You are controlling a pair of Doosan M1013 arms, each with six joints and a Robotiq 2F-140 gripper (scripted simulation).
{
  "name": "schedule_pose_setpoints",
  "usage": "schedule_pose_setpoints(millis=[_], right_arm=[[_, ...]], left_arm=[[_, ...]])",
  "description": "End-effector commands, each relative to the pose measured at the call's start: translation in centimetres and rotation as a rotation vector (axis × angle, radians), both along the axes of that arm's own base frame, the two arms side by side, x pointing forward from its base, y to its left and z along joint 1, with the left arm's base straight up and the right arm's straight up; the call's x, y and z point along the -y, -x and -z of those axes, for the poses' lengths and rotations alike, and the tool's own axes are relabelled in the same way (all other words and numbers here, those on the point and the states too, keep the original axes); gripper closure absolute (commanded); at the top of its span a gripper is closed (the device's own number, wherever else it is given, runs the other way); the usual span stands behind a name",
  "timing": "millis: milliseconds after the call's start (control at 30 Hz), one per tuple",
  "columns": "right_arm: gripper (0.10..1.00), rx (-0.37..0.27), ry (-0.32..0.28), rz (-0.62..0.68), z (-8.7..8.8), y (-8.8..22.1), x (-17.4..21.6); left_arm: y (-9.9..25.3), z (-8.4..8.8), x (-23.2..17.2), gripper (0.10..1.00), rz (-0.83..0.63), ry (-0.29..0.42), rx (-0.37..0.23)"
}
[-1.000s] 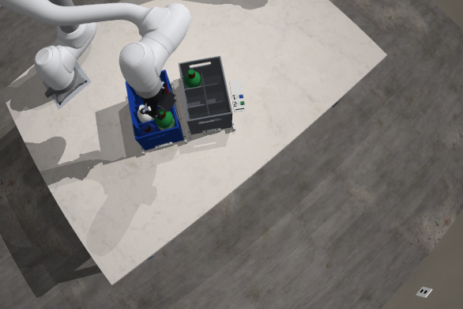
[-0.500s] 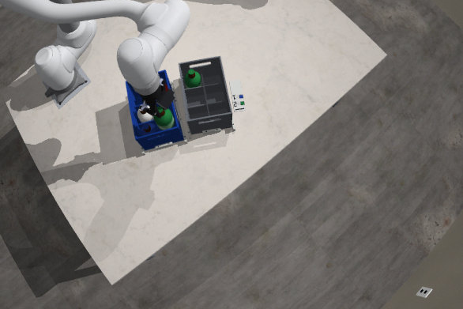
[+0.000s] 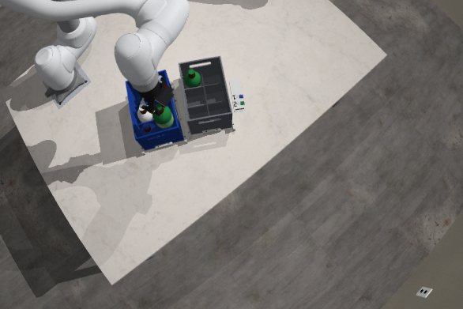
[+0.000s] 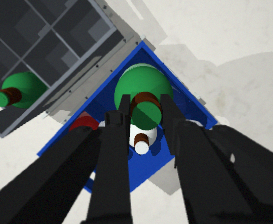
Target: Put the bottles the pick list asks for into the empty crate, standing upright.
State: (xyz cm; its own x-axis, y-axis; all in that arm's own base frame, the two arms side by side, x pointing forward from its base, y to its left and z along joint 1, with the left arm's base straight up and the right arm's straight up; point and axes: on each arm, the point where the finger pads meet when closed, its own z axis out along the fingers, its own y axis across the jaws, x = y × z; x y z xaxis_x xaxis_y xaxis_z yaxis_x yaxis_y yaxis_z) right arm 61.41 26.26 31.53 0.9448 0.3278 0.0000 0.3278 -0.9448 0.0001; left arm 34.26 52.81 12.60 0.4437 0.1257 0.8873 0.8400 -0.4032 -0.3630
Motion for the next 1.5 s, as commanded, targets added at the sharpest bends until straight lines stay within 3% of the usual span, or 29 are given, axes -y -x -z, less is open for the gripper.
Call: schedule_pose_setpoints(millis=[0,700,1467], right_arm=[[0.999,0.001,-0.001,0.000,-0.4,0.0,0.0],[0.999,0.001,-0.001,0.000,-3.5,0.0,0.0],[0.999,0.001,-0.001,0.000,-3.6,0.4,-2.6]], left_arm=[[0.0,-0.1,0.0,0.098,0.000,-0.001,0.001],[0.0,-0.1,0.0,0.098,0.000,-0.001,0.001],[0.0,-0.1,0.0,0.098,0.000,-0.001,0.001]])
